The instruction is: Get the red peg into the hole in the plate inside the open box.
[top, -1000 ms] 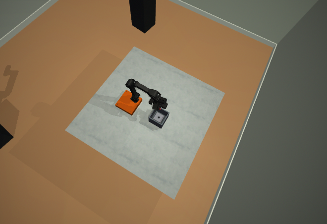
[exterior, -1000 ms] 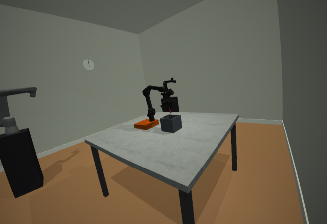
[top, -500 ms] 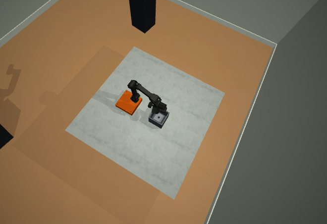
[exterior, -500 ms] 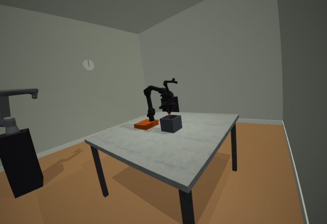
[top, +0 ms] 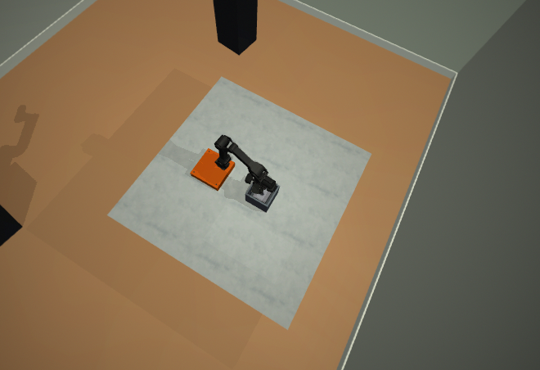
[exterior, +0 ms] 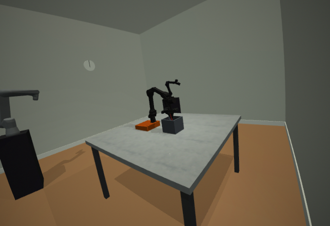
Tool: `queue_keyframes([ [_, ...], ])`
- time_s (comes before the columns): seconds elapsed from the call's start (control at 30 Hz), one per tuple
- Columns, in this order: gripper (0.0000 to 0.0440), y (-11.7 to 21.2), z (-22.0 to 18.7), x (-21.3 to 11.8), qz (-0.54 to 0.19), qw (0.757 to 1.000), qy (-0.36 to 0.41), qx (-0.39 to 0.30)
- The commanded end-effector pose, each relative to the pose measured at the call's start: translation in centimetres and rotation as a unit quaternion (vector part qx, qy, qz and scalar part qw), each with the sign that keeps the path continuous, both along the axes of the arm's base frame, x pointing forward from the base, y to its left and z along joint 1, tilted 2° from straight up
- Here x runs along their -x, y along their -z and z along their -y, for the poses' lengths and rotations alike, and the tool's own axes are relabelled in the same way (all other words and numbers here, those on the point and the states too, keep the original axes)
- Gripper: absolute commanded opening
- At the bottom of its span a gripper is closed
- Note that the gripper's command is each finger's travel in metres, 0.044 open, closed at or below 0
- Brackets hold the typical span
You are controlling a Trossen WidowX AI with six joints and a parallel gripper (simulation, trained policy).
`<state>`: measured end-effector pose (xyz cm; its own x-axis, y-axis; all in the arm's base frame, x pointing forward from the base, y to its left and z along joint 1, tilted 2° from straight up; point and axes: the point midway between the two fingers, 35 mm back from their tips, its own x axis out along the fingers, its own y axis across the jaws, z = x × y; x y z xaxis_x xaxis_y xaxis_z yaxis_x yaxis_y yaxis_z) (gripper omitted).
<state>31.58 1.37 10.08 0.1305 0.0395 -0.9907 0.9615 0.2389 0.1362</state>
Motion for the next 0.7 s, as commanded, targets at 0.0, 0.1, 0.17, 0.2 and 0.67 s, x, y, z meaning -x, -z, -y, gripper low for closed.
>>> queue_keyframes([
  [0.0,0.0,0.9,0.1,-0.2,-0.005,1.0,-0.005,-0.004],
  [0.1,0.0,1.6,0.3,-0.4,-0.006,1.0,-0.008,-0.005],
  [0.17,0.0,2.1,0.4,-0.6,-0.008,1.0,-0.011,-0.006],
  [0.2,0.0,2.4,0.4,-0.6,-0.009,1.0,-0.013,-0.007],
  [0.67,0.0066,5.0,0.7,-1.3,-0.026,0.999,-0.036,0.004],
])
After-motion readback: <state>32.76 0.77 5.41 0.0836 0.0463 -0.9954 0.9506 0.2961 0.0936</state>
